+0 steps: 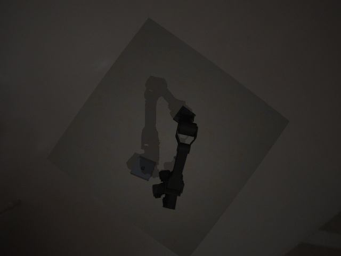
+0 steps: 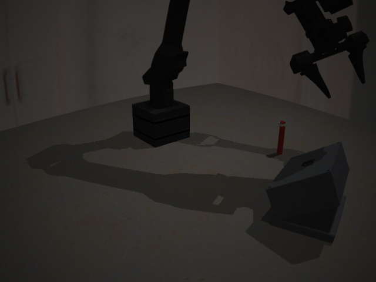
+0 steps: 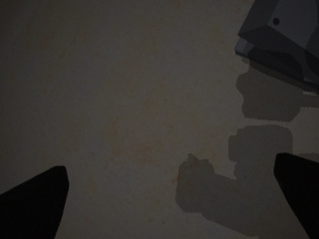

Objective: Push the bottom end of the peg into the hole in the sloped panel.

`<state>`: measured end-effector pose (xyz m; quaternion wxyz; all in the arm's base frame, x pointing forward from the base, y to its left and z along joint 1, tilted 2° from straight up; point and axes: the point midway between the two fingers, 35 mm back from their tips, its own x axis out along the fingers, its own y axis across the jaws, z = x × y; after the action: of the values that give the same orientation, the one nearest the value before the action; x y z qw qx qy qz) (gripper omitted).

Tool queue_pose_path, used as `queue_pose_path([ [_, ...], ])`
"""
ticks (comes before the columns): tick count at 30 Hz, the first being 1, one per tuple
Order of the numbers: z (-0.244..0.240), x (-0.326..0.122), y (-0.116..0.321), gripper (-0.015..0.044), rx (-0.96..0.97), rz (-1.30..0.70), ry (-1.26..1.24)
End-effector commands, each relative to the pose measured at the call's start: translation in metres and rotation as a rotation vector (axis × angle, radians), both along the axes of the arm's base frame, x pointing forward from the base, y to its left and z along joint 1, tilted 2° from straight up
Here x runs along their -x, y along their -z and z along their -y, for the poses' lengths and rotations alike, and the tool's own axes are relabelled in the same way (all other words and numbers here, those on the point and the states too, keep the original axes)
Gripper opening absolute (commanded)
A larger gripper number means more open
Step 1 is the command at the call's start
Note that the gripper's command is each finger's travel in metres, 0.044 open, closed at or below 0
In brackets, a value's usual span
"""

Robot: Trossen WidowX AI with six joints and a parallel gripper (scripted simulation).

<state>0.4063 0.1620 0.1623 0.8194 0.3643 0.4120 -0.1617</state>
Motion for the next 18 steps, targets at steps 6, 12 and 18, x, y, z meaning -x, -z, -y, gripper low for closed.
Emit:
queue_pose_path([
  [6, -0.006, 0.071, 0.060, 0.0440, 0.107, -0.297, -0.204],
  [12, -0.001, 0.116, 0.088, 0.0440, 0.162, -0.488, -0.328],
  [18, 0.002, 0.135, 0.097, 0.0440, 0.181, -0.572, -0.380],
])
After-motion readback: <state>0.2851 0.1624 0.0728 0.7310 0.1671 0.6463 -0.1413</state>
